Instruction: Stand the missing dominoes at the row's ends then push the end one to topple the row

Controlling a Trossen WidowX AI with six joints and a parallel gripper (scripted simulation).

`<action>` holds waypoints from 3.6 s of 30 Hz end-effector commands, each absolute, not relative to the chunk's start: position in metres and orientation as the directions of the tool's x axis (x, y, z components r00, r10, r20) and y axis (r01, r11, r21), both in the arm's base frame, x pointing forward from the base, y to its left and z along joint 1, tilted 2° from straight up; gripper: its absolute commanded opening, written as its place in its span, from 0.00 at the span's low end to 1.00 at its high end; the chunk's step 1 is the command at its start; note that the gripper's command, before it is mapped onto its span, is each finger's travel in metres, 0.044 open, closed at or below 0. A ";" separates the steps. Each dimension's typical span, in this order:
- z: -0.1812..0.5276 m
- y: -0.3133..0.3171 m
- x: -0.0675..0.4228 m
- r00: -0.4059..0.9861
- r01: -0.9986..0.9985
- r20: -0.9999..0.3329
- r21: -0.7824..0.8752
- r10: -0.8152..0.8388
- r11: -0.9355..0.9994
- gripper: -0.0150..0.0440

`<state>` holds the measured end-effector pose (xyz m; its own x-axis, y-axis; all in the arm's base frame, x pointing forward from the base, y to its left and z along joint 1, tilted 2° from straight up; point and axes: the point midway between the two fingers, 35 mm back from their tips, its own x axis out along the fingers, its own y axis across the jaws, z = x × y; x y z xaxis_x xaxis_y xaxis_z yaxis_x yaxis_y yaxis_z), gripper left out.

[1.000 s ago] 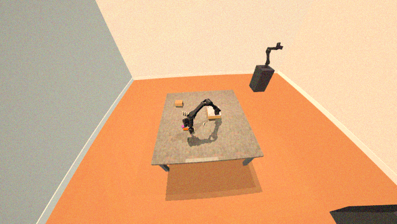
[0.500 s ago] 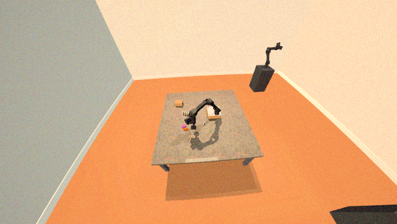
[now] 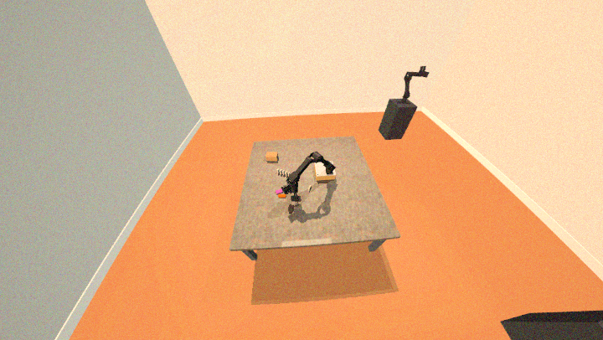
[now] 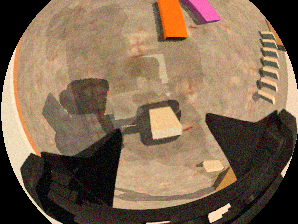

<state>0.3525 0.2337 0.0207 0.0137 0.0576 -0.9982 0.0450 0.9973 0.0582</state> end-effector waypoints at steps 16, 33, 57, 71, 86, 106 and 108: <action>0.010 0.234 0.354 0.023 0.050 -0.998 0.061 0.060 0.997 0.60; 0.031 0.238 0.364 0.080 0.042 -0.994 0.080 0.077 0.996 0.44; 0.146 0.126 0.355 0.023 0.267 -0.998 0.056 0.052 0.962 0.44; 0.125 0.008 0.318 0.021 0.548 -0.999 0.047 0.042 0.835 0.44; 0.041 0.012 0.324 0.022 0.548 -0.999 0.048 0.043 0.835 0.44; 0.001 0.013 0.318 0.021 0.548 -0.999 0.047 0.043 0.835 0.48; 0.001 0.013 0.318 0.021 0.548 -0.999 0.047 0.043 0.835 0.57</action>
<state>0.3176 0.0131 0.0012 0.0188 0.0418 -0.9989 0.5432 0.8384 0.0453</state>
